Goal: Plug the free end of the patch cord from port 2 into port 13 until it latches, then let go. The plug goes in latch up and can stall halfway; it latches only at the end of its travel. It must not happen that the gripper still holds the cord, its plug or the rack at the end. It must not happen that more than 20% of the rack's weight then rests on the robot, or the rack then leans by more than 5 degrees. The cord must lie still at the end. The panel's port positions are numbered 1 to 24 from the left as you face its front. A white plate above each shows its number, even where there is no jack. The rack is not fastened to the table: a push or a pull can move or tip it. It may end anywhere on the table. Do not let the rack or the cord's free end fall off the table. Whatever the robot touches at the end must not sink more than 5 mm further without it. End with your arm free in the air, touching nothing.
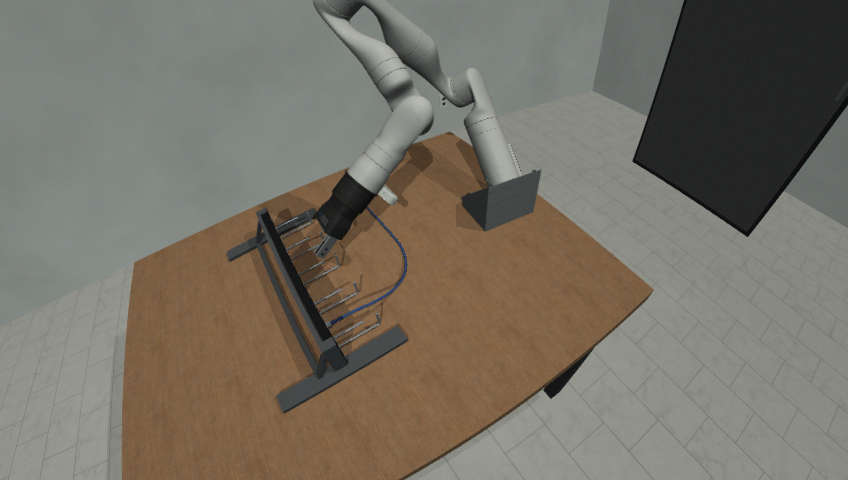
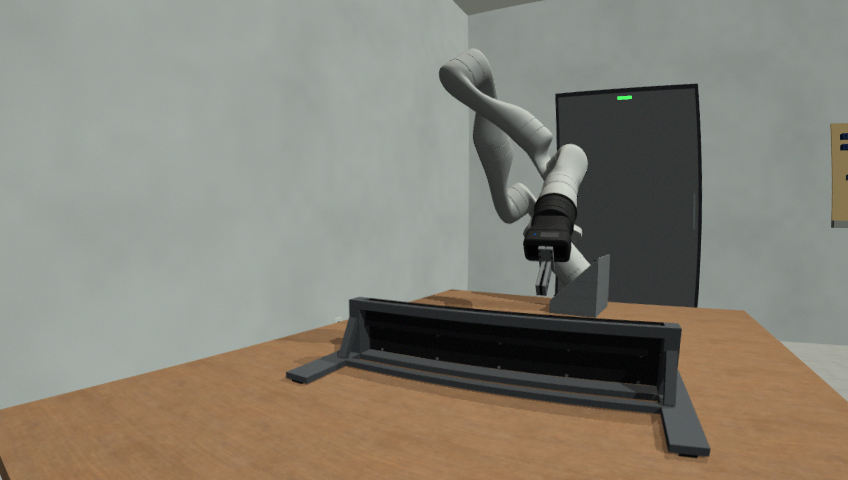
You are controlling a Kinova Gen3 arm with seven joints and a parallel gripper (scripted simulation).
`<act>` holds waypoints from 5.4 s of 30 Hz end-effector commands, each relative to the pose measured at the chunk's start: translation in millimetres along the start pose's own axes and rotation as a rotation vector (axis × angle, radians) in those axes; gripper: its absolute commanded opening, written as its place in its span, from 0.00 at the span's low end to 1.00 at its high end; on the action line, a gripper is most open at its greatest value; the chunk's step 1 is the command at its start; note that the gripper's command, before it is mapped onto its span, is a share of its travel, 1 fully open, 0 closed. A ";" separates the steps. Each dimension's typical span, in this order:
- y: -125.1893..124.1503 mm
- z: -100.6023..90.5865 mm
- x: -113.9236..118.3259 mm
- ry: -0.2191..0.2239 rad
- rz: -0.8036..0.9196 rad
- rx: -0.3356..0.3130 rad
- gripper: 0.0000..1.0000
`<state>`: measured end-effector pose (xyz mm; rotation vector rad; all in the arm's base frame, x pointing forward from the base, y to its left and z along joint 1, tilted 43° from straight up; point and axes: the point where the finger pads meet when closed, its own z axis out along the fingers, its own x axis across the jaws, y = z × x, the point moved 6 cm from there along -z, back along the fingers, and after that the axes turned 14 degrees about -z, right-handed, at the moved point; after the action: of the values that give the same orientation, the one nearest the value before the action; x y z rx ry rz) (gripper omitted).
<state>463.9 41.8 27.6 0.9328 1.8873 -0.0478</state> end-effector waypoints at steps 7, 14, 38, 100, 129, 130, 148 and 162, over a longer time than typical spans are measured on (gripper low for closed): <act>6.2 -47.1 0.9 0.007 -0.005 -0.018 0.00; 5.4 -89.6 0.6 0.007 -0.005 -0.018 0.00; 3.1 -117.6 -6.9 0.007 -0.005 -0.018 0.00; -17.0 -17.3 -96.1 0.007 -0.005 -0.018 0.00; -16.4 23.5 -95.7 0.007 -0.005 -0.018 0.00; -16.4 23.5 -95.7 0.007 -0.005 -0.018 0.00; -16.3 23.4 -95.8 0.007 -0.005 -0.018 0.00; -16.2 23.4 -95.8 0.007 -0.005 -0.018 0.00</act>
<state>491.5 -35.6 84.8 0.9180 1.8940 -0.0327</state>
